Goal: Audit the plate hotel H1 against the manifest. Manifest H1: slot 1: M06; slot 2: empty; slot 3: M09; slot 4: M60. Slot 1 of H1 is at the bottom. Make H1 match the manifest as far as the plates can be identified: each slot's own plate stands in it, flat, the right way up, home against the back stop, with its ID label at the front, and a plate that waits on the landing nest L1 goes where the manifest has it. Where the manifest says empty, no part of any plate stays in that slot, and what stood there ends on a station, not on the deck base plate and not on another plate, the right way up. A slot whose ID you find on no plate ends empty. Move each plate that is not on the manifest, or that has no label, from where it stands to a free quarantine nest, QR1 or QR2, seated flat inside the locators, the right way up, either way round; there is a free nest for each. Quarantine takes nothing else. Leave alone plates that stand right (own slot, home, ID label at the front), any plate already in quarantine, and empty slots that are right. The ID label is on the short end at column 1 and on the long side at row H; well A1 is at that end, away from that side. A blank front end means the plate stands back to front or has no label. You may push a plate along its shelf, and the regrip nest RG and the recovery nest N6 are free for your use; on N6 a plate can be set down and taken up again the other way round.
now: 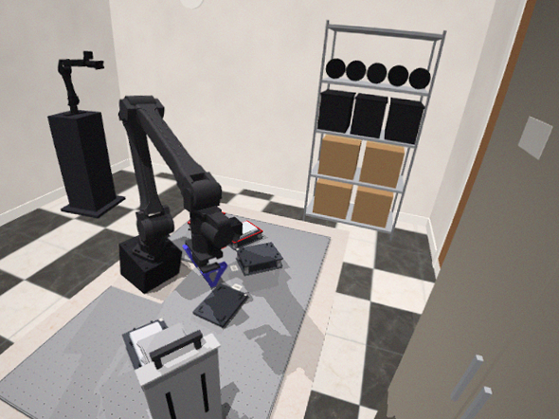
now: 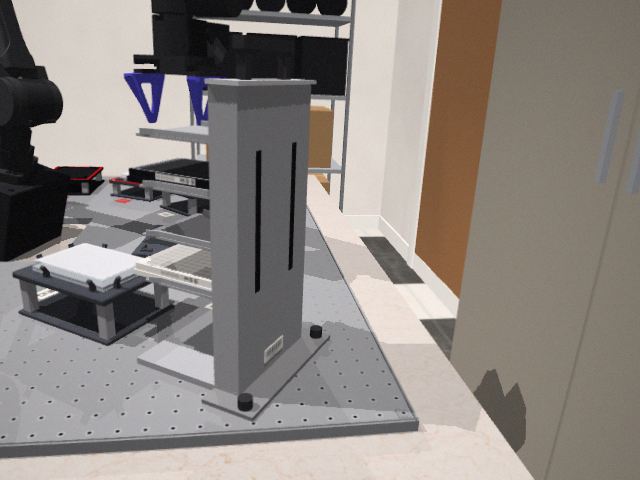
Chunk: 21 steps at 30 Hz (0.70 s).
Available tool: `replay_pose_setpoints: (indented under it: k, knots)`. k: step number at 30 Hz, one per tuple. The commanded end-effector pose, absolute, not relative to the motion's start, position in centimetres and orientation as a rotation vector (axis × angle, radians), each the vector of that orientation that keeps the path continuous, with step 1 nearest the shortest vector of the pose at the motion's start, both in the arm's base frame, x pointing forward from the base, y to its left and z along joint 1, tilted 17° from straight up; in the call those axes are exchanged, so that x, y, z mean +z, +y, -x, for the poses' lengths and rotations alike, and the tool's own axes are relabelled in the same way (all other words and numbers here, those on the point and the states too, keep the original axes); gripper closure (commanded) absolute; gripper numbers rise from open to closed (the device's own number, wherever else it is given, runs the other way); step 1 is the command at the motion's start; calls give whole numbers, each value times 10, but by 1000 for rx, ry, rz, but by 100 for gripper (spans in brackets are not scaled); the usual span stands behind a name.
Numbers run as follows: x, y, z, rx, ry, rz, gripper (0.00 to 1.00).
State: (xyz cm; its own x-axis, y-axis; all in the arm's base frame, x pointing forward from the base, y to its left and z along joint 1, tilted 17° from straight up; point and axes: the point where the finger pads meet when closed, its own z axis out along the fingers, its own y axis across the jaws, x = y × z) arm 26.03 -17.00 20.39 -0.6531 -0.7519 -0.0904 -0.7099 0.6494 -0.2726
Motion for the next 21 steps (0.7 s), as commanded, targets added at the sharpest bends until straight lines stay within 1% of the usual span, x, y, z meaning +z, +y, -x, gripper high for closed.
replay_pose_setpoints:
  k: [1,21]
  knots:
    - [201,-175,-263,-337,2655,1241,0]
    - [146,-179,-279,-331,2661,1222,0]
